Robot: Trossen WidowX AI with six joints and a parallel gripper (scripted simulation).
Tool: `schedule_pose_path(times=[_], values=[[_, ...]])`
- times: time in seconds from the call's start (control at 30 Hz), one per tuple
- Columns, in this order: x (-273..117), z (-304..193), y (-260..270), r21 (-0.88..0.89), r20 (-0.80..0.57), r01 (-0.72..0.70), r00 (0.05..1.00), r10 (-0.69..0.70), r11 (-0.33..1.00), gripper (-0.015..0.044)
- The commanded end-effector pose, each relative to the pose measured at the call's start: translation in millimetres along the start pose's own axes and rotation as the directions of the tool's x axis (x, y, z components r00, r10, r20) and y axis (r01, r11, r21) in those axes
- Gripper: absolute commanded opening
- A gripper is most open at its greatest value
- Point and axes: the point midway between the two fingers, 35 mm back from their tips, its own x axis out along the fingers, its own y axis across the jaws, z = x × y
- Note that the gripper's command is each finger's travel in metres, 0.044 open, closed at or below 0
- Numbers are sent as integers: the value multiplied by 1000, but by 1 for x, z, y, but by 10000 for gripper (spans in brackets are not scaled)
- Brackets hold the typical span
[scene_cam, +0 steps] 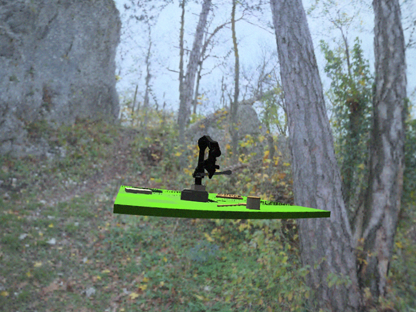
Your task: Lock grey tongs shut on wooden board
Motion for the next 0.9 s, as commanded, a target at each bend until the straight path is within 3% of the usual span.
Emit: schedule_pose_path(times=[0.0, 0.87], values=[[-2, -25, 3, -55, -8, -6, 1000, 6, 998, -150], [-6, -167, -26, -374, -21, -10, 1000, 3, 927, -150]])
